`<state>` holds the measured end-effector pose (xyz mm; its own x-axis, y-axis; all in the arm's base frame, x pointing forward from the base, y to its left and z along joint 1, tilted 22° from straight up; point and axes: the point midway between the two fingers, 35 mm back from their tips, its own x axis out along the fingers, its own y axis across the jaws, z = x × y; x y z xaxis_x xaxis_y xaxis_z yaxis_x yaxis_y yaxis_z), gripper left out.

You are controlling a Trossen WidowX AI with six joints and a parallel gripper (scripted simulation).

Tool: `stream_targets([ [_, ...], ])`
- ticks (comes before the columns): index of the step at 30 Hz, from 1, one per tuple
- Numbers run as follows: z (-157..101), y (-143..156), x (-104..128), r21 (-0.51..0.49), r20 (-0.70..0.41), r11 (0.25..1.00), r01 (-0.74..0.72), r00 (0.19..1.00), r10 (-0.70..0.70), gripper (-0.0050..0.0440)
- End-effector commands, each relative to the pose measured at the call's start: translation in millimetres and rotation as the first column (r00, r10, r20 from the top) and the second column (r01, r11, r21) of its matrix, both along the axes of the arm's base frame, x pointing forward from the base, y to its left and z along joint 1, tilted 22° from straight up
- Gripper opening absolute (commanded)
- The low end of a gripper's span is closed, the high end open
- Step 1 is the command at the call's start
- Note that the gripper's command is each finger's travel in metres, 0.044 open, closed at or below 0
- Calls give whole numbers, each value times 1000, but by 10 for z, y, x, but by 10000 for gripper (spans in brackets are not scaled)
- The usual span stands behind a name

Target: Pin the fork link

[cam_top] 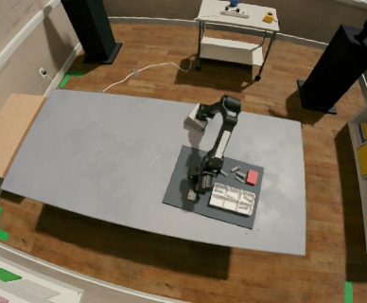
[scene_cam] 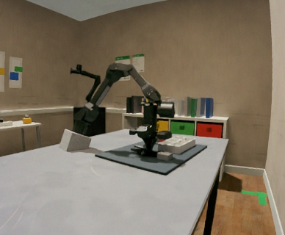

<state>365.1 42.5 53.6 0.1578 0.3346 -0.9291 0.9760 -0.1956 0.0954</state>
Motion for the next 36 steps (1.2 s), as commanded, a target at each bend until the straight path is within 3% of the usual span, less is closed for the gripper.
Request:
stream_targets([
  [1,20,-17,7,1,9,1000,3,1000,-3,-50],
  [36,38,4,19,1,12,1000,4,1000,-4,-50],
])
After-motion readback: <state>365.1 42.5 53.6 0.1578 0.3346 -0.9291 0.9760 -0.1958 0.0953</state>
